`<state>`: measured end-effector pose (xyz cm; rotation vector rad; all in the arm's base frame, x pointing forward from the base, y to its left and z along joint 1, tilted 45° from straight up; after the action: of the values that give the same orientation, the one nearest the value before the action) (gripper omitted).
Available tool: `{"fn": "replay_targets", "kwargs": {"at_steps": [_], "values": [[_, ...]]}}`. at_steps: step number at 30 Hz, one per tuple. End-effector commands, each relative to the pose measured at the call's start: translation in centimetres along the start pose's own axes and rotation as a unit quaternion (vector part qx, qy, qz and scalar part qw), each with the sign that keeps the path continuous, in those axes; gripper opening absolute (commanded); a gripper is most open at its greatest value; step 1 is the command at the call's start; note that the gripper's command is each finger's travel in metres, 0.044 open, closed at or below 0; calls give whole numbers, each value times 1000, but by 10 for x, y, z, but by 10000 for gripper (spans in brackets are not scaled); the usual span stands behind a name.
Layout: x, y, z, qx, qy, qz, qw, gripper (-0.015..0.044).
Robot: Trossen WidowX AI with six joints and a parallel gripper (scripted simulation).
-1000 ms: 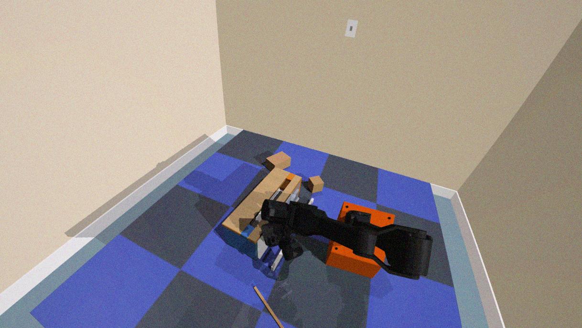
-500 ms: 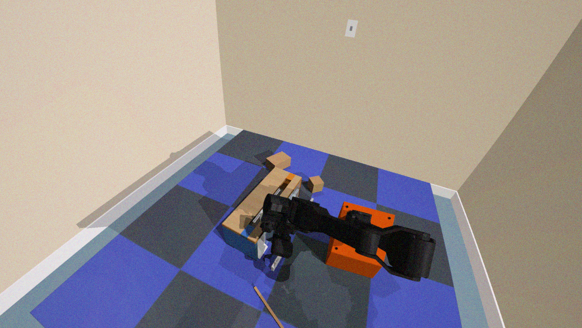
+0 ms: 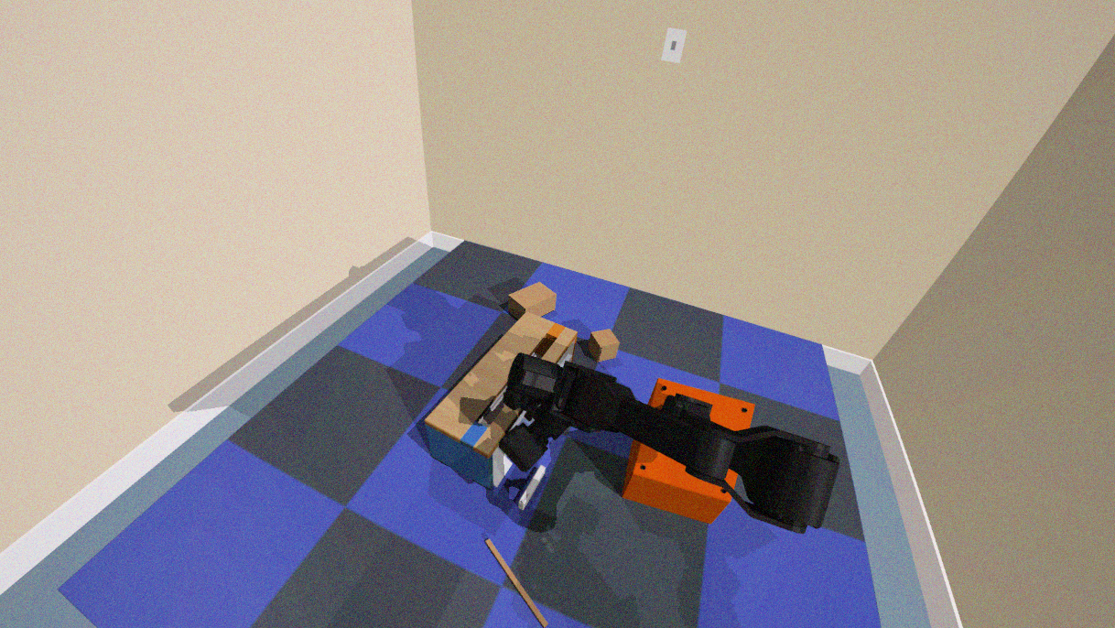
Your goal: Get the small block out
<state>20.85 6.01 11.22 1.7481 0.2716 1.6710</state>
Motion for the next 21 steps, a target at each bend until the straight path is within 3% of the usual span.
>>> {"fn": "replay_targets", "kwargs": {"at_steps": [1, 11, 21], "values": [[0, 5, 1, -2, -93, 8, 996, 0], [-1, 12, 2, 2, -282, 20, 959, 0], [-3, 19, 2, 10, -461, 31, 887, 0]]}}
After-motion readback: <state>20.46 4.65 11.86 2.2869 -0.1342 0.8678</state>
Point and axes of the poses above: the point midway between the two fingers, 35 mm back from their tips, its own y axis back along the fingers, its own x axis across the jaws, z = x × y, the point moved 8 cm from there along y, back along the fingers, and after that the axes turned 6 degrees about y, right-handed, at the moved point
